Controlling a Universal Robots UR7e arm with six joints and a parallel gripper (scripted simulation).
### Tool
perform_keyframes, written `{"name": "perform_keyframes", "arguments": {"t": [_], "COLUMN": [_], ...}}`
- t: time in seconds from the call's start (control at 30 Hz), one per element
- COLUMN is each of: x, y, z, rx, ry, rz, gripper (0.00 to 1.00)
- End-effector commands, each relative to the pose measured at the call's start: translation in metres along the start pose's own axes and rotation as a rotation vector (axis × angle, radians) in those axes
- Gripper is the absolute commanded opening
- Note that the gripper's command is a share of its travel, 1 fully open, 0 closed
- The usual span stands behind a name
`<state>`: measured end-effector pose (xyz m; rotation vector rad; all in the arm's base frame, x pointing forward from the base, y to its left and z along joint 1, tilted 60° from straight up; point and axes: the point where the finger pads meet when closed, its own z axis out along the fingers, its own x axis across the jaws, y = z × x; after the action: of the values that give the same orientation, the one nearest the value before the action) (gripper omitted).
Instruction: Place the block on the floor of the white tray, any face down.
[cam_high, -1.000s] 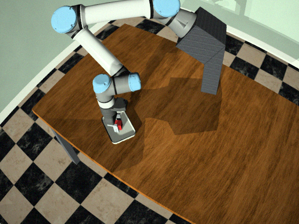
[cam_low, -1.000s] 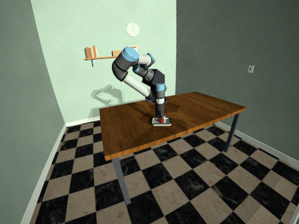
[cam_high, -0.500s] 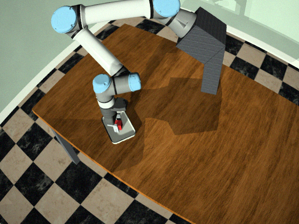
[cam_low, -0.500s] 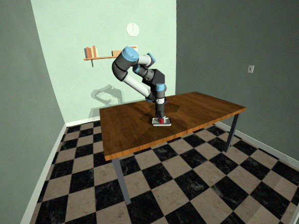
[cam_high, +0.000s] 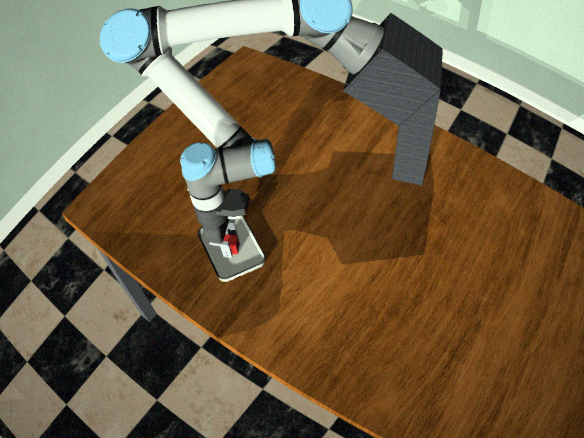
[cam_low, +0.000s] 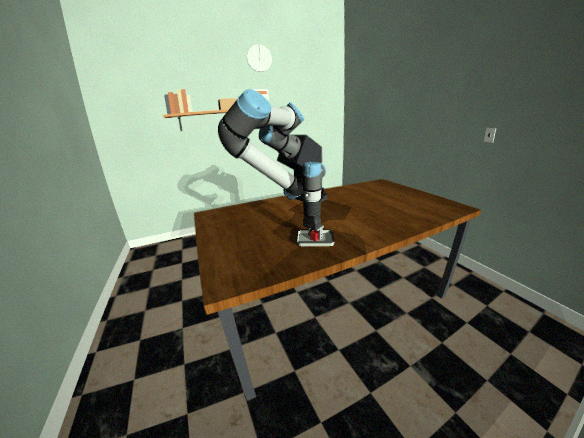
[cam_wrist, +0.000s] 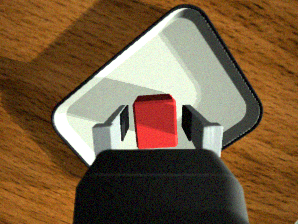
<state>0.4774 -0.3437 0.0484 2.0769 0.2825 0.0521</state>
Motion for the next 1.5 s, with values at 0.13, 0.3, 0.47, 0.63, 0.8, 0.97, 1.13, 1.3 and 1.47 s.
{"name": "perform_keyframes", "arguments": {"t": [0.13,0.3,0.47,0.63,0.8,0.97,1.13,1.3,1.47], "x": [0.000,0.000,0.000,0.000,0.000,0.000,0.000,0.000,-0.004], "y": [0.000,0.000,0.000,0.000,0.000,0.000,0.000,0.000,-0.003], "z": [-0.016,-0.033,-0.048,-0.055,-0.061,-0.062,-0.062,-0.062,-0.062], "rx": [-0.001,-0.001,-0.001,-0.001,-0.001,-0.001,-0.001,-0.001,-0.001], "ry": [0.001,0.001,0.001,0.001,0.001,0.001,0.001,0.001,0.001], "rz": [0.000,0.000,0.000,0.000,0.000,0.000,0.000,0.000,0.000], "gripper": [1.00,1.00,1.00,1.00,1.00,1.00,1.00,1.00,1.00]}}
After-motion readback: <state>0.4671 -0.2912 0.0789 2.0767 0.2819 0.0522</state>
